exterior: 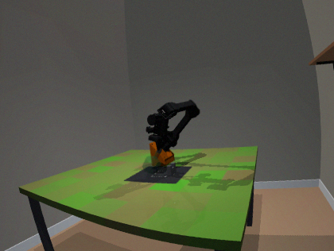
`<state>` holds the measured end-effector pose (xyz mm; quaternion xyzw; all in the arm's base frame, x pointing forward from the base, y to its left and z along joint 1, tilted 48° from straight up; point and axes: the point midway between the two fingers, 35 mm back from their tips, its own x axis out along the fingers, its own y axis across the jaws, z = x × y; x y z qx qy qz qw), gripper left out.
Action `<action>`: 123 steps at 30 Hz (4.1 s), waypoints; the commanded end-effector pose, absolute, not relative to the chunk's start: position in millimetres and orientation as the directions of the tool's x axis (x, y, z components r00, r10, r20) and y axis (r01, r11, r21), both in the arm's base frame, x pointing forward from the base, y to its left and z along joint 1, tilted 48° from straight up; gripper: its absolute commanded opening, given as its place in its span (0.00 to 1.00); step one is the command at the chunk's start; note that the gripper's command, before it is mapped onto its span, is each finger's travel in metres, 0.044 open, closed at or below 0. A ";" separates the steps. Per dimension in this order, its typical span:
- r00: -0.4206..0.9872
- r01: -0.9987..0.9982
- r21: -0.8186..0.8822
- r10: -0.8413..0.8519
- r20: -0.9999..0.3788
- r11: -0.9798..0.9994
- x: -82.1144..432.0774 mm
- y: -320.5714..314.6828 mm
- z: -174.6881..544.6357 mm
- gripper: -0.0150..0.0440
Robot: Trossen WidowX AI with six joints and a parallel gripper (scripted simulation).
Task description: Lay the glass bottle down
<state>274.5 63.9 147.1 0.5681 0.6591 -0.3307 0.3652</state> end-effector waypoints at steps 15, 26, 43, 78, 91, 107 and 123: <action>-0.082 0.992 -0.024 0.491 -0.867 0.124 270.4 82.1 155.8 0.43; -0.075 0.994 -0.026 0.471 -0.879 0.110 268.5 90.3 159.1 0.43; -0.062 0.996 -0.025 0.441 -0.895 0.088 265.3 104.1 163.7 0.43; -0.025 0.999 -0.007 0.401 -0.916 0.047 256.2 144.6 169.6 0.43; -0.012 0.999 0.005 0.398 -0.917 0.043 254.2 153.9 170.3 0.43; 0.003 0.999 0.020 0.393 -0.920 0.039 251.9 164.6 169.9 0.43; 0.016 0.999 0.034 0.391 -0.920 0.039 249.6 175.1 168.5 0.43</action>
